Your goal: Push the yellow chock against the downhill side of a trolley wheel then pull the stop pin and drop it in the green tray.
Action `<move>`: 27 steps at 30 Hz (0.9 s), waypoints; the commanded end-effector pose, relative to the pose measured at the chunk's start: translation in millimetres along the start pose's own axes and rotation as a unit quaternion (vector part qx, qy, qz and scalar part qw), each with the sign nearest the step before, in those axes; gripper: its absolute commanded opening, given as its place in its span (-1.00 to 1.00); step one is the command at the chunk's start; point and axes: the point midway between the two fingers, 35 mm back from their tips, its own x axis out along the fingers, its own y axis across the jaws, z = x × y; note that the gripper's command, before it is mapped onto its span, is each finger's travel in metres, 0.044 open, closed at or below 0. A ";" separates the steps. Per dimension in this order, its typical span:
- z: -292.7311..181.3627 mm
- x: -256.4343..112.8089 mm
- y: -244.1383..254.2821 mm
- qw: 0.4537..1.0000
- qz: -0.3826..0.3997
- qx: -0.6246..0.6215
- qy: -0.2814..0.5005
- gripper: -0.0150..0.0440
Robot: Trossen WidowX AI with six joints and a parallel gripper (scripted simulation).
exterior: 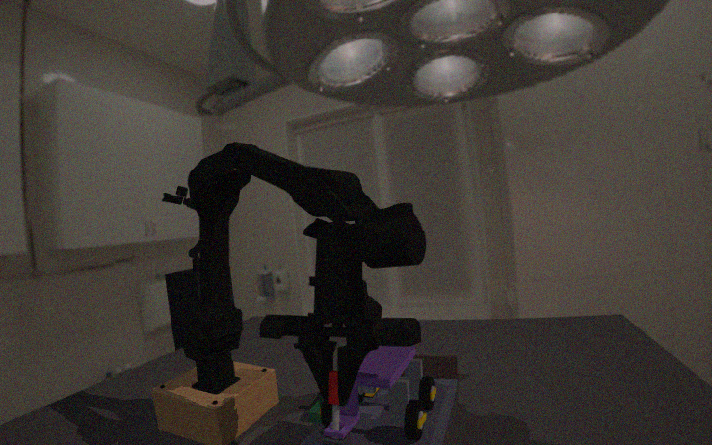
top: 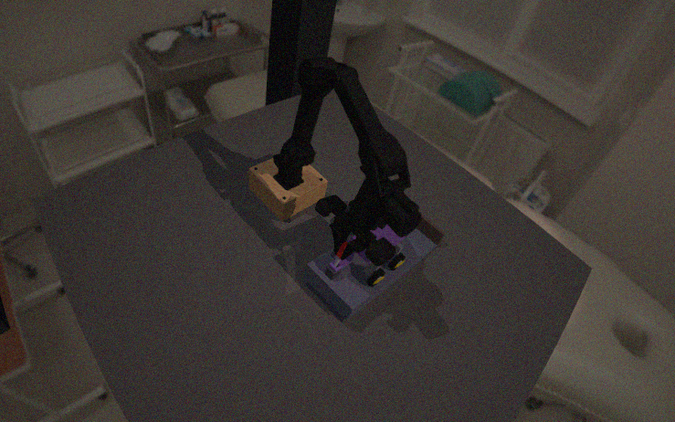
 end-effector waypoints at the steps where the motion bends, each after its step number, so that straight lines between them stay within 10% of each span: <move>1: -1.3 -5.2 -0.3 1.000 -0.002 0.002 0.002 -0.49; 27: -2.4 -20.4 0.5 1.000 -0.001 0.002 0.002 -0.49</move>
